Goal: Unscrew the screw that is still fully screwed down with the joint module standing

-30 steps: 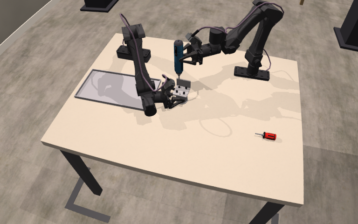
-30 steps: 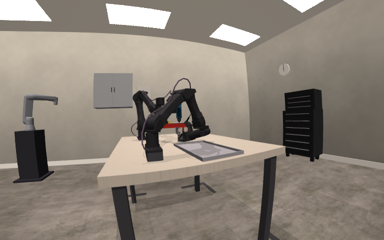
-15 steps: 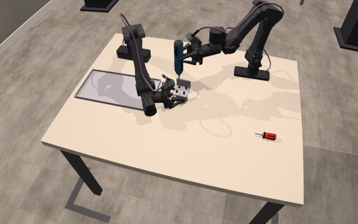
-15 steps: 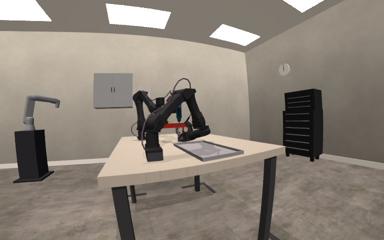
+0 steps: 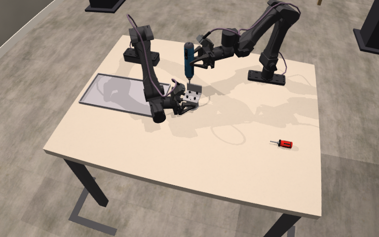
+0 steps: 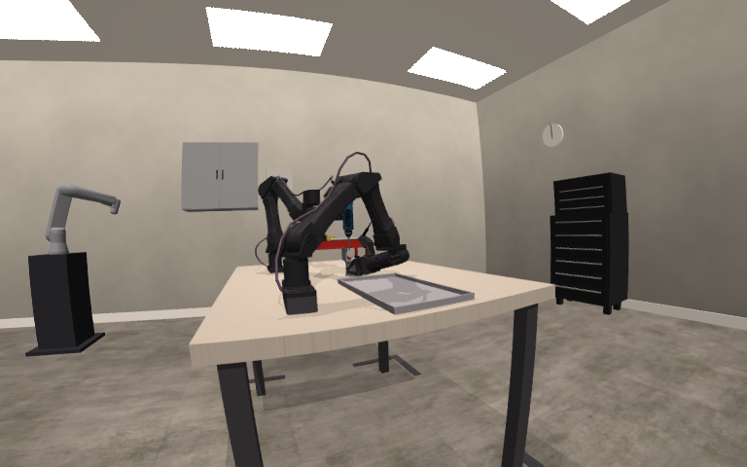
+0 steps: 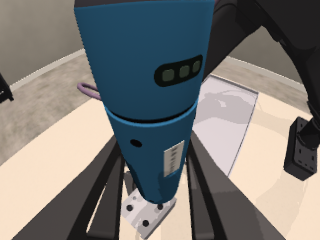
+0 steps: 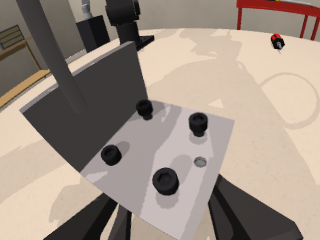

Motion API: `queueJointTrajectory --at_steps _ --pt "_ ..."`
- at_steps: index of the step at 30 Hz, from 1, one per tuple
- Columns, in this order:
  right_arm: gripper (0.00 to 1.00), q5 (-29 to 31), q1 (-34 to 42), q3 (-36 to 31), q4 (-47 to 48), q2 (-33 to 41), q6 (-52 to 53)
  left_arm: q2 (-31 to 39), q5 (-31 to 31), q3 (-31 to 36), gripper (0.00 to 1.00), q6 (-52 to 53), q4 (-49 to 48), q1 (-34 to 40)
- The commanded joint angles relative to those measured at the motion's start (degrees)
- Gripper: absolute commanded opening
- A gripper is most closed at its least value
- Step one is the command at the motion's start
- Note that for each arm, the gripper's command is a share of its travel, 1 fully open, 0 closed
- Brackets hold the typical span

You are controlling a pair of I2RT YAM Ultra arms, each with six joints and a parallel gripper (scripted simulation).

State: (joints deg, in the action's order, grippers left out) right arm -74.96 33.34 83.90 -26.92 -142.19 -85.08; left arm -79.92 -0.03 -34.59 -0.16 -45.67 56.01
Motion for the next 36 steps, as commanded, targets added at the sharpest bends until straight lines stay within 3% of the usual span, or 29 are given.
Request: queueJointTrajectory --at_steps 1,36 --pt "0.59 -1.71 0.43 1.58 -0.76 0.09 -0.48 0.09 -0.17 -0.59 0.42 -0.53 -5.07 0.27" --pt "0.59 -1.71 0.43 1.58 -0.76 0.09 -0.48 1.02 -0.42 -0.38 0.42 -0.53 -5.08 0.54"
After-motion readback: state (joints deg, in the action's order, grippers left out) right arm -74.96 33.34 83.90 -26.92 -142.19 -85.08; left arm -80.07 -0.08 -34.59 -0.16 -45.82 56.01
